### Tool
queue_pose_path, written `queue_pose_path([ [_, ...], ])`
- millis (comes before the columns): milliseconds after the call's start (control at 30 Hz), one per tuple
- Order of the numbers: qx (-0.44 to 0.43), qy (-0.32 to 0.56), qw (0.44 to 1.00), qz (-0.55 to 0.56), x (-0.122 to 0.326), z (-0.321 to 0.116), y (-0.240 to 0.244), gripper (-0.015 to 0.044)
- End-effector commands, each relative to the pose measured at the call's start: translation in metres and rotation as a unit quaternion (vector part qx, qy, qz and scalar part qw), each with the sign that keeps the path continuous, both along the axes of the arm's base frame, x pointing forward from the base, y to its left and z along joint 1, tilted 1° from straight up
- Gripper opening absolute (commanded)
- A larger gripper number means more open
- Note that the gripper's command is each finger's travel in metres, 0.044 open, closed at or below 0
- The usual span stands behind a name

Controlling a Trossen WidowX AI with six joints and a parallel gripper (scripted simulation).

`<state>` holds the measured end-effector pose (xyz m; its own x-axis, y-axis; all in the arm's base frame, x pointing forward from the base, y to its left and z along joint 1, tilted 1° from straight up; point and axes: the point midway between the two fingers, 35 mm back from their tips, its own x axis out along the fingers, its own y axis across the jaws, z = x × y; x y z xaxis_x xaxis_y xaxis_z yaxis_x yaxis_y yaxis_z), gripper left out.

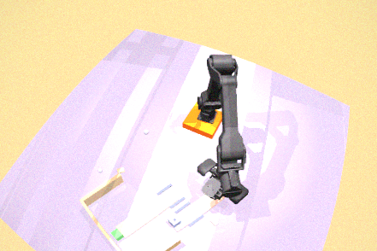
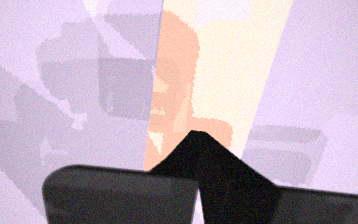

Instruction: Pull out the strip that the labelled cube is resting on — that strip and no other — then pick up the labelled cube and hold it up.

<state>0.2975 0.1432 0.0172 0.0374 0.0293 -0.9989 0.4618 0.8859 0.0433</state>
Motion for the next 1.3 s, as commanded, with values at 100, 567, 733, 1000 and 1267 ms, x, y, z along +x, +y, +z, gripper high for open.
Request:
queue_pose_path([
  [100, -0.001, 0.015, 1.000, 0.001, -0.017, -0.006, 0.006, 0.0000],
  [567, -0.001, 0.011, 1.000, 0.001, -0.009, 0.033, 0.005, 0.0000],
  [733, -0.001, 0.014, 1.000, 0.001, -0.009, 0.042, 0.005, 0.0000],
  [1000, -0.001, 0.014, 1.000, -0.021, 0.018, 0.044, -0.009, 0.0184],
  [1267, -0.002, 0.012, 1.000, -0.021, 0.042, 0.050, -0.024, 0.0394],
])
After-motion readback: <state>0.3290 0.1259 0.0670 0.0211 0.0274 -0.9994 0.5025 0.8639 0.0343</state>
